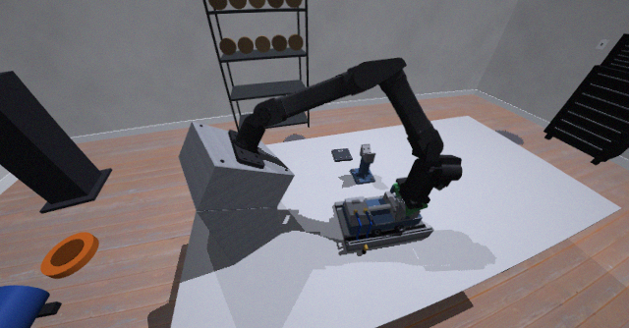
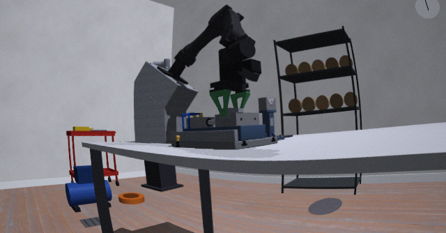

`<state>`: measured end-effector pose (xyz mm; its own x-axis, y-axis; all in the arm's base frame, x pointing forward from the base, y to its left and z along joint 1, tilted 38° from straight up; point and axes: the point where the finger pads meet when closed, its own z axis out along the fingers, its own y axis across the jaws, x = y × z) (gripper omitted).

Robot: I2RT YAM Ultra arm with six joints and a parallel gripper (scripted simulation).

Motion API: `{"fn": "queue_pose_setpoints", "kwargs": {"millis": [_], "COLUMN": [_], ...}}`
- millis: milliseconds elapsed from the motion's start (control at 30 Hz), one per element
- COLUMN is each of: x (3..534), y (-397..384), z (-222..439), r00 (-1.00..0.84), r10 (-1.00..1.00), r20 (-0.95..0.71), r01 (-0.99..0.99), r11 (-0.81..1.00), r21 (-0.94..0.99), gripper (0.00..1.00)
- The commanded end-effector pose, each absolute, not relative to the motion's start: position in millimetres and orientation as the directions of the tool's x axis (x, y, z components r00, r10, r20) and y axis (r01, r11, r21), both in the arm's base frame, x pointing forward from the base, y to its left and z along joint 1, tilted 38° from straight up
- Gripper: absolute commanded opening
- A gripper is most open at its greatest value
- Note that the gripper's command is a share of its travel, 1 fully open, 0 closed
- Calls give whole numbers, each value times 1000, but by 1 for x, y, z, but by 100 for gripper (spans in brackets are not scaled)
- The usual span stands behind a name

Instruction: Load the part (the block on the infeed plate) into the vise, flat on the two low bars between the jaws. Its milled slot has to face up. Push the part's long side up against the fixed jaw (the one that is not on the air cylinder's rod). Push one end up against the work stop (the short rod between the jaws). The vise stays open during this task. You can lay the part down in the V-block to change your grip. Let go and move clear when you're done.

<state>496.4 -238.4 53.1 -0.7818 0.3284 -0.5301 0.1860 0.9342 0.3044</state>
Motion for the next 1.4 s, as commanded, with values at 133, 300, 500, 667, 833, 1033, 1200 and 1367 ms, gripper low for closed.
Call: {"fn": "queue_pose_setpoints", "kwargs": {"millis": [133, 300, 500, 667, 833, 1033, 1200, 1367], "x": [499, 500, 500, 500, 500, 500, 500, 500], "y": [-246, -247, -247, -247, -246, -246, -247, -247], "z": [63, 71, 70, 68, 67, 66, 66, 66], "r00": [-771, -766, -767, -768, -769, -770, -770, -770], "r10": [340, 335, 336, 337, 337, 338, 338, 337], "r20": [-538, -549, -547, -545, -543, -541, -541, -541], "r01": [200, 196, 196, 197, 197, 198, 198, 198], "r11": [932, 935, 934, 934, 933, 933, 933, 933], "r21": [302, 297, 298, 299, 300, 301, 301, 300], "gripper": [0, 0, 0, 0, 0, 0, 0, 0]}}
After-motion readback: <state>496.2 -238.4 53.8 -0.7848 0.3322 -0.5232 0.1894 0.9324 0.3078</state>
